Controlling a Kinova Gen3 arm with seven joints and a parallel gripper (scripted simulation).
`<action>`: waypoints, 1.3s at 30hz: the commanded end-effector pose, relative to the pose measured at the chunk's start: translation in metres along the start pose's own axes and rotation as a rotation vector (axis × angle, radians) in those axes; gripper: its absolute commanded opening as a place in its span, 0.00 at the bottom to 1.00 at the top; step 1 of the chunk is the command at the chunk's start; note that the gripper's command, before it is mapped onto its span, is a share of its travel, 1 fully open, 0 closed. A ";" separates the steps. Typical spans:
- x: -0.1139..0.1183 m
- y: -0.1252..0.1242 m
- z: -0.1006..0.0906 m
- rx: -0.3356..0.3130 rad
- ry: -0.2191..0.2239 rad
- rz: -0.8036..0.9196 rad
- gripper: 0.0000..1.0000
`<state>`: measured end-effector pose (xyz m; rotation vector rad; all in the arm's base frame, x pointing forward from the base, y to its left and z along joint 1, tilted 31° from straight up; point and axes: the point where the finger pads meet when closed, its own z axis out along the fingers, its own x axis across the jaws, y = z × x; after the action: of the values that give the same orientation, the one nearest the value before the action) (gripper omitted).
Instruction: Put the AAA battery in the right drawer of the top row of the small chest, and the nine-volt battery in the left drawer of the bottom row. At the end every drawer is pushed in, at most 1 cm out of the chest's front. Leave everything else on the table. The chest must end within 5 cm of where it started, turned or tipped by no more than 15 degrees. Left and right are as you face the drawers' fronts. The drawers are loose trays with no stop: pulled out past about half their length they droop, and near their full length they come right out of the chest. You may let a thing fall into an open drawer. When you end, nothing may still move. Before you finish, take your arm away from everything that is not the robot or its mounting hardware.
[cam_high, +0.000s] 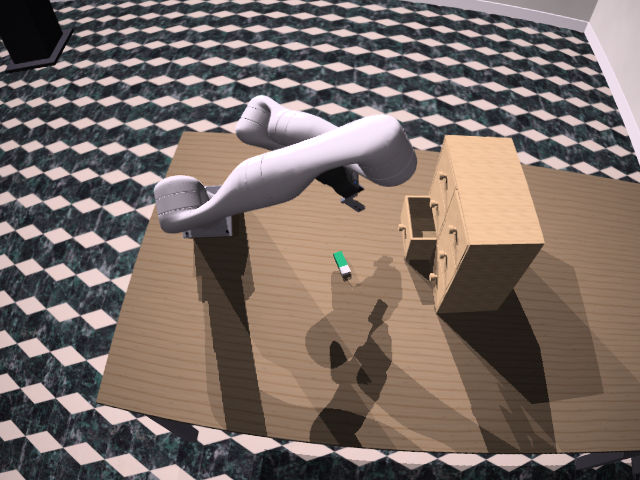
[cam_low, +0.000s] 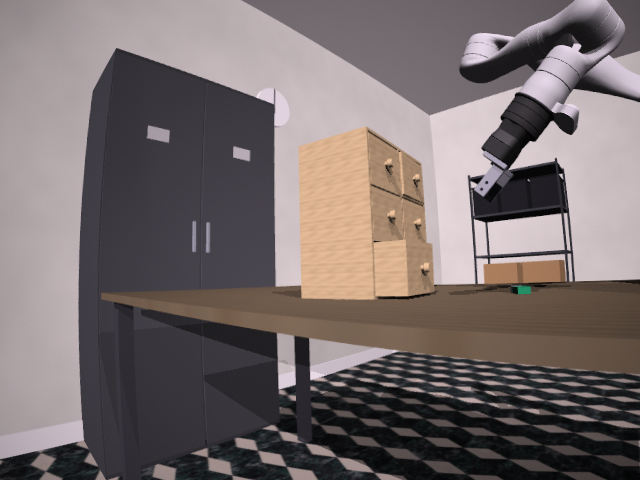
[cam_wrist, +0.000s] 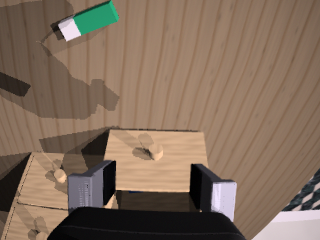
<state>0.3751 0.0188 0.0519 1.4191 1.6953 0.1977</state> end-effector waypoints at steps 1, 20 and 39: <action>0.000 0.000 0.000 -0.001 0.001 -0.001 1.00; 0.000 0.000 0.000 -0.001 0.001 -0.001 0.00; 0.000 -0.007 0.024 0.010 -0.003 -0.029 0.00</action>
<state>0.3864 0.0134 0.0382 1.3904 1.7185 0.1853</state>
